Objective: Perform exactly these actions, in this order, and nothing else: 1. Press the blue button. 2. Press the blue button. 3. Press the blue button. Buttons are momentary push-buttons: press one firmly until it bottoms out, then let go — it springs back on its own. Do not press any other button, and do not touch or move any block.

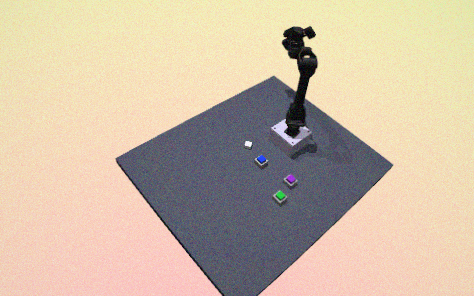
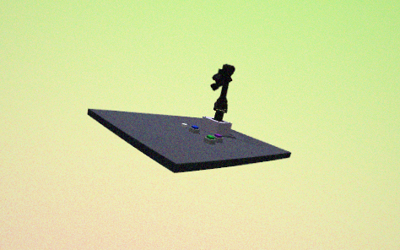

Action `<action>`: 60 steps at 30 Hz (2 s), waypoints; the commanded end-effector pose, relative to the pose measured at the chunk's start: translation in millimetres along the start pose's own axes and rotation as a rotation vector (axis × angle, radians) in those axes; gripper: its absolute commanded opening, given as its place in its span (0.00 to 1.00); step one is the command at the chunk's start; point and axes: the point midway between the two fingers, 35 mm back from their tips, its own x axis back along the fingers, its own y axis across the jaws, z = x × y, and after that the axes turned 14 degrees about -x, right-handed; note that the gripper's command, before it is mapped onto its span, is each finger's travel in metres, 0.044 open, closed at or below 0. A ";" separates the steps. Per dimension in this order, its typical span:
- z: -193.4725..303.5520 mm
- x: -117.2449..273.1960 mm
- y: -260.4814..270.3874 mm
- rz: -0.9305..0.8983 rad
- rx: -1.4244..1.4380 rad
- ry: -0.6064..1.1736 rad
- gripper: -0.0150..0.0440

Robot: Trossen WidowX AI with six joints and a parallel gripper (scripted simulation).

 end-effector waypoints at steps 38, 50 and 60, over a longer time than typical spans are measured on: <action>83.7 623.2 239.8 -1.699 0.784 0.213 0.93; 187.3 677.1 89.7 -1.756 1.398 0.202 0.93; 236.7 676.0 108.2 -1.748 1.432 0.196 0.71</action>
